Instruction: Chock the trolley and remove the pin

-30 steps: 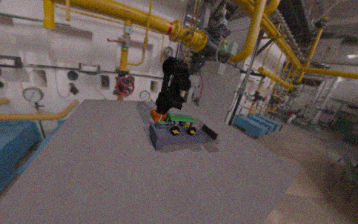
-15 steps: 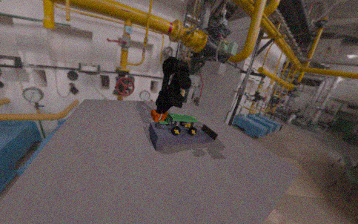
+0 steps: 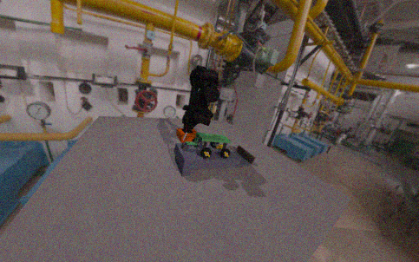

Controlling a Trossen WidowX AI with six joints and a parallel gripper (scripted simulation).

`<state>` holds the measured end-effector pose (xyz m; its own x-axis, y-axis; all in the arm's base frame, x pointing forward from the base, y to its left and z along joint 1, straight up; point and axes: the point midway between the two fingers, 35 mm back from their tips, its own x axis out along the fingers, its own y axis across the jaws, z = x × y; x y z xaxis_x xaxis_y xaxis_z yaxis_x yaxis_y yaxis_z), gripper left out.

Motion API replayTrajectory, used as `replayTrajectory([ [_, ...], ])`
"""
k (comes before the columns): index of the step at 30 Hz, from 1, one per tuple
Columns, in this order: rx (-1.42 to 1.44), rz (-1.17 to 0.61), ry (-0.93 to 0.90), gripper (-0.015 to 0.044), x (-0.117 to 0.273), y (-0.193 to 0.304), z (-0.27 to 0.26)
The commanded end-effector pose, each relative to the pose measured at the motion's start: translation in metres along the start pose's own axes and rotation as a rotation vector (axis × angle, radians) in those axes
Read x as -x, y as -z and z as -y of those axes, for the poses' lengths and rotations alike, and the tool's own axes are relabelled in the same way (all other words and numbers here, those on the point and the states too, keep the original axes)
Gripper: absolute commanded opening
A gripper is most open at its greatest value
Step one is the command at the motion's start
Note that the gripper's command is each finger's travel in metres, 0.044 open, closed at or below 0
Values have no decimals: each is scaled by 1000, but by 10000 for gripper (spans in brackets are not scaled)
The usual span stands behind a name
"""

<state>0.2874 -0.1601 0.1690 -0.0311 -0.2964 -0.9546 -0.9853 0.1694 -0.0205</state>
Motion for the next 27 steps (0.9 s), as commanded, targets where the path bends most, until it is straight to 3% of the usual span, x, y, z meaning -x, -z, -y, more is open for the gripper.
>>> replayTrajectory([
  [1,-2,-4,6,0,0,8,2],
  [10,-2,-5,6,0,0,17,1],
  [27,0,-5,2,0,-2,17,-51],
])
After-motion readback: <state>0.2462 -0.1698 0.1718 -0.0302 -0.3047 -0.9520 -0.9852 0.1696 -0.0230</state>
